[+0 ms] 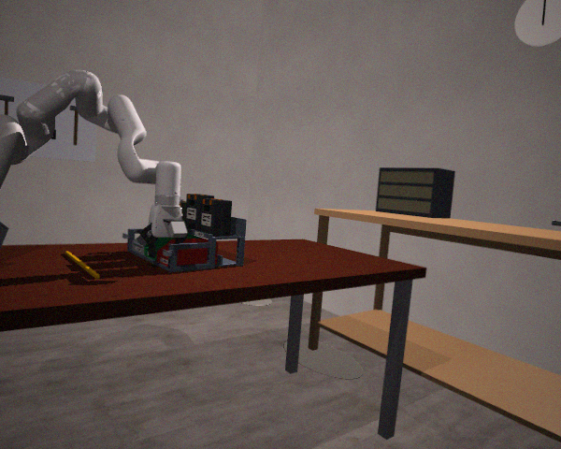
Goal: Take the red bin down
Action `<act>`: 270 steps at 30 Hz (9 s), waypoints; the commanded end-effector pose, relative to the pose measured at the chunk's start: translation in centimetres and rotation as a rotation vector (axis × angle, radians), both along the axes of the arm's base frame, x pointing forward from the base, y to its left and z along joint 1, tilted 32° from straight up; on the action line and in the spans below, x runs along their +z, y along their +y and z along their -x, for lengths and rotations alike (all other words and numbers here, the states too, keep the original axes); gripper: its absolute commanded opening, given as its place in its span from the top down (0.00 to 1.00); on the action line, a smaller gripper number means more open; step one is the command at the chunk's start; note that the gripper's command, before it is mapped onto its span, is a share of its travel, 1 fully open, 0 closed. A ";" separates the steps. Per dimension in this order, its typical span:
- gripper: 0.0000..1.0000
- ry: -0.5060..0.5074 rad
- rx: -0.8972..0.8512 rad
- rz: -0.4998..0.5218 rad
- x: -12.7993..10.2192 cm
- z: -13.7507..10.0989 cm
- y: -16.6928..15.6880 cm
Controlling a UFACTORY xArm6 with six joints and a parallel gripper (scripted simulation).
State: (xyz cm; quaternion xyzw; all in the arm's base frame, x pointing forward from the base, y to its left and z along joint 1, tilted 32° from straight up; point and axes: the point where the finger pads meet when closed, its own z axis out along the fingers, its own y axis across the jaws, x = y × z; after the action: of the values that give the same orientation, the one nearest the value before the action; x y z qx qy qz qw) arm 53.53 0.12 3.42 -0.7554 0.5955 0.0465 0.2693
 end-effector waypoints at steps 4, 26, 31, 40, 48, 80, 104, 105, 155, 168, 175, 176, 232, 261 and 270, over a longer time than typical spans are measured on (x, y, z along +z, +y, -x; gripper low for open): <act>1.00 -0.003 -0.001 0.001 0.1 -0.1 -0.1; 1.00 -0.003 -0.001 0.001 0.1 -0.1 -0.1; 1.00 -0.003 -0.001 0.001 0.1 -0.1 -0.1; 1.00 -0.003 -0.001 0.001 0.1 -0.1 -0.1; 1.00 -0.003 -0.001 0.001 0.1 -0.1 -0.1; 1.00 -0.003 -0.001 0.001 1.2 0.2 -0.6; 1.00 -0.003 -0.001 0.001 1.8 0.4 -1.0; 1.00 -0.004 -0.001 0.001 1.7 0.3 -1.0; 1.00 -0.004 -0.001 0.001 0.7 2.5 -1.2; 1.00 -0.004 -0.001 0.001 0.5 3.1 -1.3; 1.00 -0.003 -0.001 0.001 -0.6 5.8 -1.7; 1.00 -0.003 -0.001 0.001 -0.6 5.8 -1.7; 1.00 -0.002 -0.001 0.001 -4.2 15.3 -3.2; 1.00 -0.002 -0.001 0.001 -4.8 14.8 -2.8; 1.00 -0.002 -0.001 0.001 -4.8 14.8 -2.8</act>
State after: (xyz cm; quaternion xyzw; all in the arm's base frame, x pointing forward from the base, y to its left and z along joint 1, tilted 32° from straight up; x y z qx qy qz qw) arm 38.62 -2.58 -1.44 -0.7554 0.5955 0.0465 0.2693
